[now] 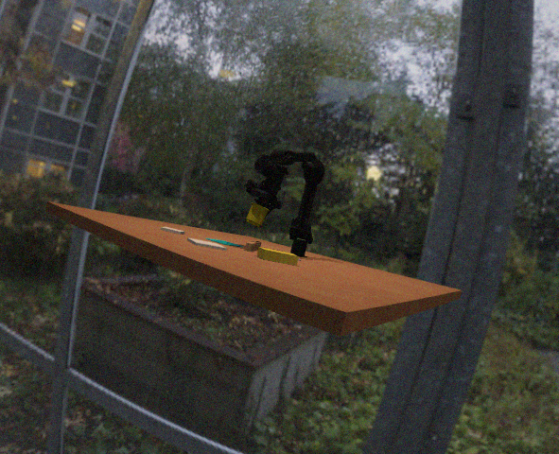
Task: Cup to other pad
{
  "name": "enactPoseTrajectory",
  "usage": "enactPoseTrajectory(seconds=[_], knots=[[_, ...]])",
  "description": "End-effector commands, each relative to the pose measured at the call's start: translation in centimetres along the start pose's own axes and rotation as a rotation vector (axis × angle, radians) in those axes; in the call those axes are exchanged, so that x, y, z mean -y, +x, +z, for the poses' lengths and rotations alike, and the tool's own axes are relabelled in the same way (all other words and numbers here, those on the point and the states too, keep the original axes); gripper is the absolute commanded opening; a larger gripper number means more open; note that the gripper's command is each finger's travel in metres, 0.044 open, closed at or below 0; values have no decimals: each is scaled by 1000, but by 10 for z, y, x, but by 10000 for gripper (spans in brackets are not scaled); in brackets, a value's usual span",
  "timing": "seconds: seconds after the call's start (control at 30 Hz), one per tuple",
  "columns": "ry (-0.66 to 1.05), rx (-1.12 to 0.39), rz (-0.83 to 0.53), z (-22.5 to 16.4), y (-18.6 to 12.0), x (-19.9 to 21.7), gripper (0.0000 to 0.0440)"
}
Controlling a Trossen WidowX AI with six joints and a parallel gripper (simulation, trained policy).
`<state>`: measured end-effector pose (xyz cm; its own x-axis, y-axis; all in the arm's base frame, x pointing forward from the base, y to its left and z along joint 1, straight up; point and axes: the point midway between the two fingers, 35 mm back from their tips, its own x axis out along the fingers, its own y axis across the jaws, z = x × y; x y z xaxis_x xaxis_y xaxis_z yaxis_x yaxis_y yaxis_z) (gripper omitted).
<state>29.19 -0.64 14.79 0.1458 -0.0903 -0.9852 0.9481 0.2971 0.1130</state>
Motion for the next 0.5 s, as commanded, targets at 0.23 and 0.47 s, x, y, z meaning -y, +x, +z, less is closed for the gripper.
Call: enactPoseTrajectory(seconds=[0.23,0.47], knots=[[70,40,29,39,19,-8,0],[112,59,37,61,36,-8,0]])
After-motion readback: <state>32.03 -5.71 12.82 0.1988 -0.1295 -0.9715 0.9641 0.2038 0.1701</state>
